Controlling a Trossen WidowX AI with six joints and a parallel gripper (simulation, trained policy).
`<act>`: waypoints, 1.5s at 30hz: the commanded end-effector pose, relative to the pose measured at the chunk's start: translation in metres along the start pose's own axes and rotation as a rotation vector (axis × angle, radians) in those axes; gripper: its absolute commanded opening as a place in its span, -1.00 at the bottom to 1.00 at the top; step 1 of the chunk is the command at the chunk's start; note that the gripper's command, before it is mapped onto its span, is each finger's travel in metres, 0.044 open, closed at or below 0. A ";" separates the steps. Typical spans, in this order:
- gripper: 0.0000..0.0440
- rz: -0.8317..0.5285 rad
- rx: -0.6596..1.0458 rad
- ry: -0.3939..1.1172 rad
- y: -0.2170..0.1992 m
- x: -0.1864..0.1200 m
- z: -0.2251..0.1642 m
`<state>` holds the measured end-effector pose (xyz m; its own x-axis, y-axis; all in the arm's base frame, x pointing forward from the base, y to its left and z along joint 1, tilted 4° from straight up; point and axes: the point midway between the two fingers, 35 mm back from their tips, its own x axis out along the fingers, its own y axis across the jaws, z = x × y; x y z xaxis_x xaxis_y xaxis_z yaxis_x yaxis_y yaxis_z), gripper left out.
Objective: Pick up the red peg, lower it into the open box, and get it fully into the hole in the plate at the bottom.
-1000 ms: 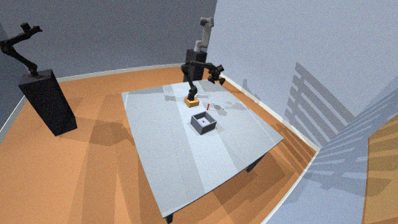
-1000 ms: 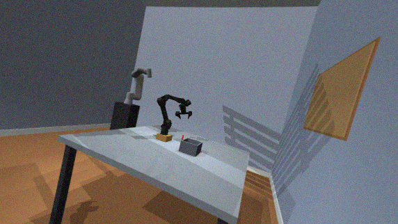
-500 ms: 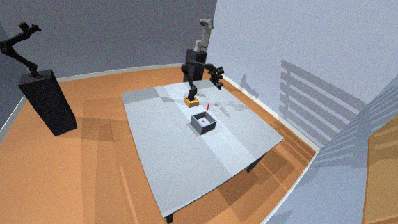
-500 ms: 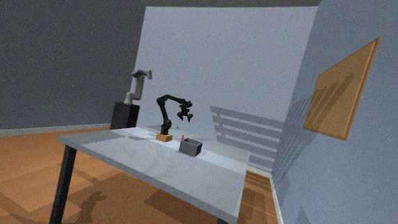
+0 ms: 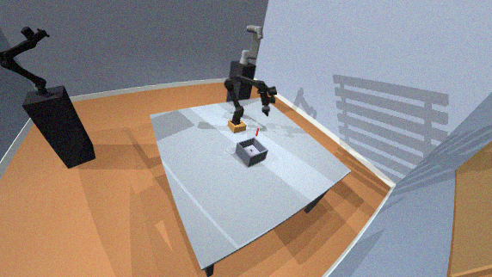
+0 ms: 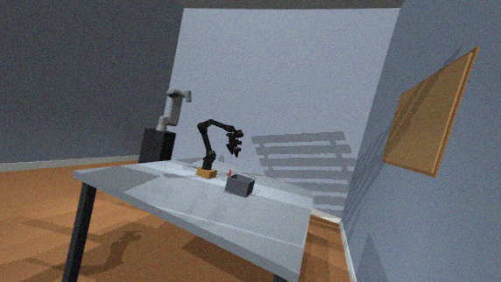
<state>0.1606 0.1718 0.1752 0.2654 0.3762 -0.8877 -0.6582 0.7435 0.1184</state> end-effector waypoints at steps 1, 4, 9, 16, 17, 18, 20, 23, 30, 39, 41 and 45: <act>1.00 -0.045 0.144 0.038 -0.012 0.005 -0.008; 1.00 -0.075 0.242 0.057 -0.020 0.008 -0.013; 1.00 -0.127 0.406 0.087 -0.033 0.012 -0.021; 1.00 -0.206 0.633 0.126 -0.049 0.019 -0.035; 1.00 -0.218 0.665 0.131 -0.051 0.020 -0.037; 1.00 -0.230 0.697 0.136 -0.054 0.022 -0.039; 1.00 -0.255 0.761 0.147 -0.058 0.024 -0.043; 1.00 -0.294 0.856 0.163 -0.064 0.029 -0.050; 1.00 -0.395 1.075 0.197 -0.078 0.046 -0.068; 1.00 -0.494 1.295 0.187 -0.090 0.079 -0.088; 1.00 -0.504 1.330 0.174 -0.092 0.087 -0.091; 1.00 -0.513 1.390 0.144 -0.096 0.102 -0.097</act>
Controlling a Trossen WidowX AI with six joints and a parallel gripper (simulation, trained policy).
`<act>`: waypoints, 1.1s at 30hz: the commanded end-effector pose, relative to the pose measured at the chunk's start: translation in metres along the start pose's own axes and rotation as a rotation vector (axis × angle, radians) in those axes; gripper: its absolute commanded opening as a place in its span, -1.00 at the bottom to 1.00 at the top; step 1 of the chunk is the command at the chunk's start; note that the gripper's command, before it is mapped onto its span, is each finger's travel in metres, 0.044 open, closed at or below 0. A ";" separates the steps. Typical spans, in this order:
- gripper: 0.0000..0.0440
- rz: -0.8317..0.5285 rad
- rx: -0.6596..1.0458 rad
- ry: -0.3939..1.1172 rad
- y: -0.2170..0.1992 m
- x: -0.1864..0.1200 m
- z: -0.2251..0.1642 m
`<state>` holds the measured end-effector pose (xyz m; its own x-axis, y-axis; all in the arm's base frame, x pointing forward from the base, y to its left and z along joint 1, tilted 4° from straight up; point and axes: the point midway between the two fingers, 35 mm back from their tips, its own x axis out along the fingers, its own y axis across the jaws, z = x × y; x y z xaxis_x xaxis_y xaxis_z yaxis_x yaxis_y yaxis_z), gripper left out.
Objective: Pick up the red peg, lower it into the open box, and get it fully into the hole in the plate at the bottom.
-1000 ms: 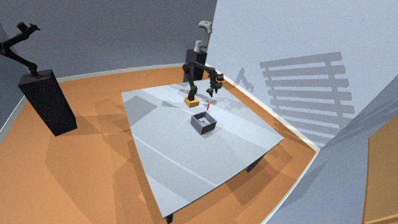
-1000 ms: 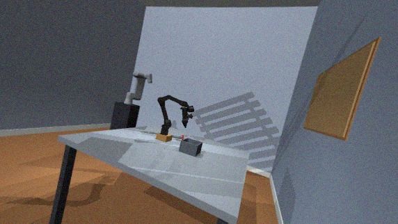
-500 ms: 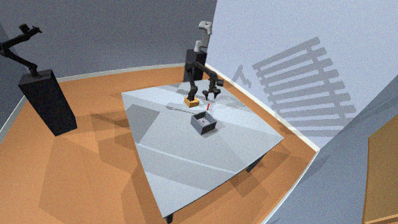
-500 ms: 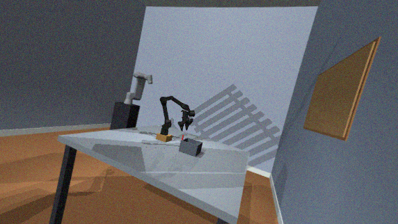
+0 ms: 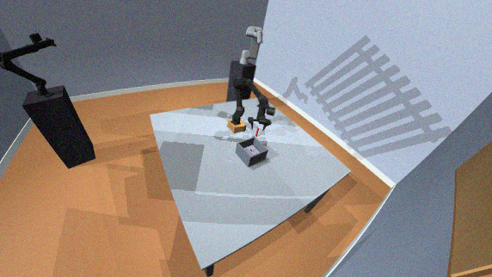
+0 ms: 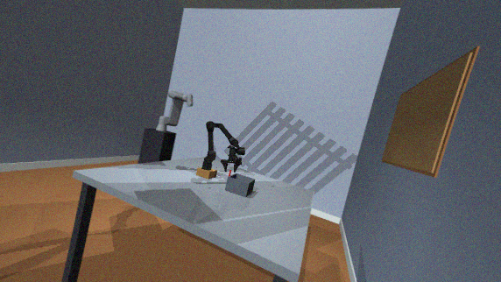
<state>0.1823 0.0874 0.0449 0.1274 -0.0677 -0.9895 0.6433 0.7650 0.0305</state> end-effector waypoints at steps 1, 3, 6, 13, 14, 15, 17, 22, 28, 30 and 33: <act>1.00 -0.003 0.073 -0.012 -0.002 0.019 -0.001; 1.00 0.004 0.099 -0.017 -0.001 0.025 -0.002; 0.96 0.014 0.133 -0.023 0.000 0.034 -0.003; 0.23 0.007 0.202 0.004 -0.002 0.044 -0.008; 0.11 0.006 0.208 0.010 -0.002 0.044 -0.008; 0.00 0.006 0.212 0.016 -0.001 0.044 -0.008; -0.24 0.007 0.219 0.028 0.000 0.043 -0.008; -0.84 0.007 0.230 0.058 0.003 0.043 -0.006; -1.00 0.018 0.215 0.031 0.006 0.036 0.005; -1.00 0.023 0.201 0.006 0.008 0.030 0.011; -1.00 0.026 0.177 -0.031 0.008 0.021 0.021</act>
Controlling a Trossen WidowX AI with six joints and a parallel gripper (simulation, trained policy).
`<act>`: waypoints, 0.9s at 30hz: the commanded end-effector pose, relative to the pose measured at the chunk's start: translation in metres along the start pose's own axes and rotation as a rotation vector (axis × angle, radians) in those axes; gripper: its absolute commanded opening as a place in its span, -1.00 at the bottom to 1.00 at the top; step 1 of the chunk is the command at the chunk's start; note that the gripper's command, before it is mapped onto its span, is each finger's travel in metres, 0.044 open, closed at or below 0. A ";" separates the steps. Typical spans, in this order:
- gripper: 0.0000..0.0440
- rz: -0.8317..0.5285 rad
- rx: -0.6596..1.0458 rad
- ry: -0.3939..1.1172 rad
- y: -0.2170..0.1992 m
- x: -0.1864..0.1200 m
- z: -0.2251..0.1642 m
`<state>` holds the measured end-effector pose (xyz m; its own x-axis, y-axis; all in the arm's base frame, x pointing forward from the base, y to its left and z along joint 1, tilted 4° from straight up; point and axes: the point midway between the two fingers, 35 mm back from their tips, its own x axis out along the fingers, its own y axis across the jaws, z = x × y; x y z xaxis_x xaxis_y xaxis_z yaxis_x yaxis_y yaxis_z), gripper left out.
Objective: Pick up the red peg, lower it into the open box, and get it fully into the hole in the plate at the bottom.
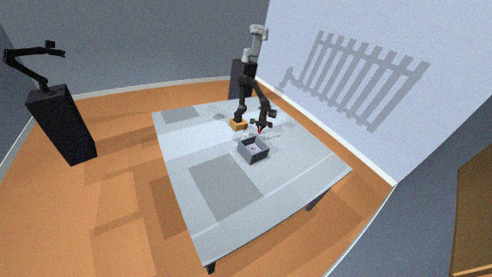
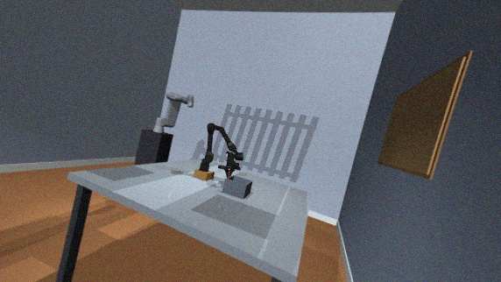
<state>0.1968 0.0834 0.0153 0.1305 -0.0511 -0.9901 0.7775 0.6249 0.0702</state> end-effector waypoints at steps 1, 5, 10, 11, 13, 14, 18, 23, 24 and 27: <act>-1.00 0.017 -0.029 -0.051 0.006 -0.014 0.014; -1.00 0.024 -0.057 -0.096 0.010 -0.028 0.027; -1.00 0.029 -0.077 -0.147 0.015 -0.047 0.045; -1.00 0.030 -0.080 -0.156 0.016 -0.051 0.049; -1.00 0.030 -0.084 -0.174 0.018 -0.058 0.056; -1.00 0.030 -0.086 -0.183 0.019 -0.062 0.060; -1.00 0.026 -0.087 -0.215 0.021 -0.075 0.077; -1.00 0.014 -0.071 -0.240 0.018 -0.081 0.099; -1.00 0.011 -0.065 -0.243 0.016 -0.082 0.103; -1.00 0.003 -0.048 -0.251 0.013 -0.083 0.116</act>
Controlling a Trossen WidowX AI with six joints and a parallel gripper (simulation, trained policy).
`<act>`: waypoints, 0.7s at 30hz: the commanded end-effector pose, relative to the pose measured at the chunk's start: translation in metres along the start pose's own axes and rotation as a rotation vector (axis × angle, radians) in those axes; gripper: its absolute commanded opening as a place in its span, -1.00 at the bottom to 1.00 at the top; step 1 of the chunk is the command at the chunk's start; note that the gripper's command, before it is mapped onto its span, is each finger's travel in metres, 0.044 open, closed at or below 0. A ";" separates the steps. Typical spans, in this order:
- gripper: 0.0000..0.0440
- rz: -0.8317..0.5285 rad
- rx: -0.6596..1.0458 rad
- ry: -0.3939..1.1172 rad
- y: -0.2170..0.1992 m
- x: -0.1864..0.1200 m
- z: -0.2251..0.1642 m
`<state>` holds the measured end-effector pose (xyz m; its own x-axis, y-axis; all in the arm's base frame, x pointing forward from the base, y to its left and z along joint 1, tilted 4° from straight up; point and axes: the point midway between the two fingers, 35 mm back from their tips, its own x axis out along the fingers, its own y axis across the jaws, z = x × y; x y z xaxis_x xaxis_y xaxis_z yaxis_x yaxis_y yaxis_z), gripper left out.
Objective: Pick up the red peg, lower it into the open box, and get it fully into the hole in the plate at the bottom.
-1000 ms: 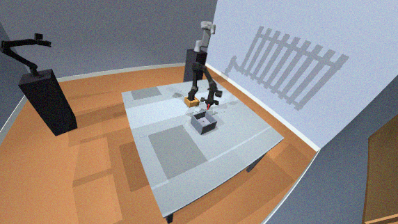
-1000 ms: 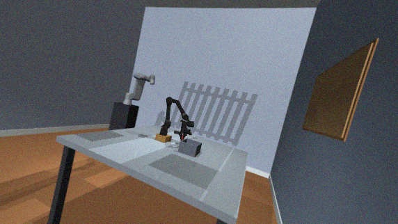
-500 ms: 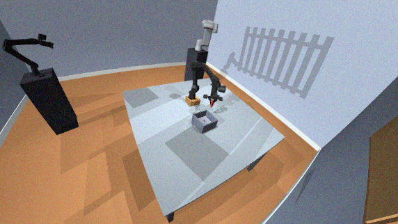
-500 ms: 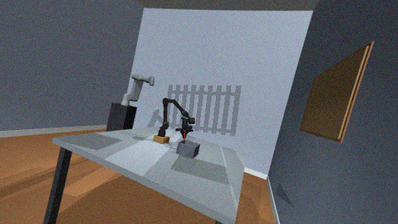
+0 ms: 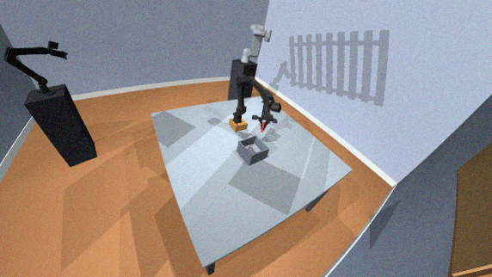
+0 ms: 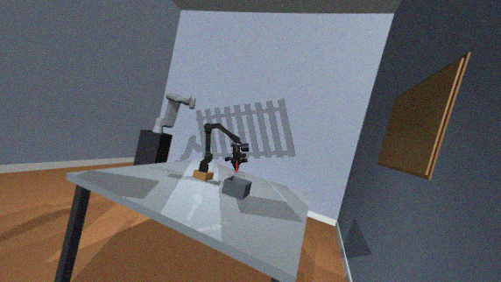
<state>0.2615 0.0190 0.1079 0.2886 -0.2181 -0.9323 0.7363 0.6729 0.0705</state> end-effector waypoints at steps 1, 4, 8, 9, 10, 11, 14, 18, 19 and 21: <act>-1.00 -0.018 0.018 -0.016 -0.006 0.001 0.019; -1.00 -0.027 0.036 -0.024 -0.010 0.004 0.030; -1.00 -0.038 0.059 -0.034 -0.016 0.008 0.044; -1.00 -0.041 0.065 -0.036 -0.018 0.009 0.047; -1.00 -0.043 0.071 -0.038 -0.019 0.010 0.050; -1.00 -0.046 0.077 -0.040 -0.021 0.012 0.053; -1.00 -0.052 0.095 -0.046 -0.025 0.016 0.063; -1.00 -0.058 0.119 -0.054 -0.030 0.023 0.074; -1.00 -0.059 0.125 -0.055 -0.031 0.025 0.077; -1.00 -0.061 0.138 -0.058 -0.033 0.028 0.083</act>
<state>0.2903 -0.0571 0.1101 0.2713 -0.2944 -0.9163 0.8201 0.5691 0.0600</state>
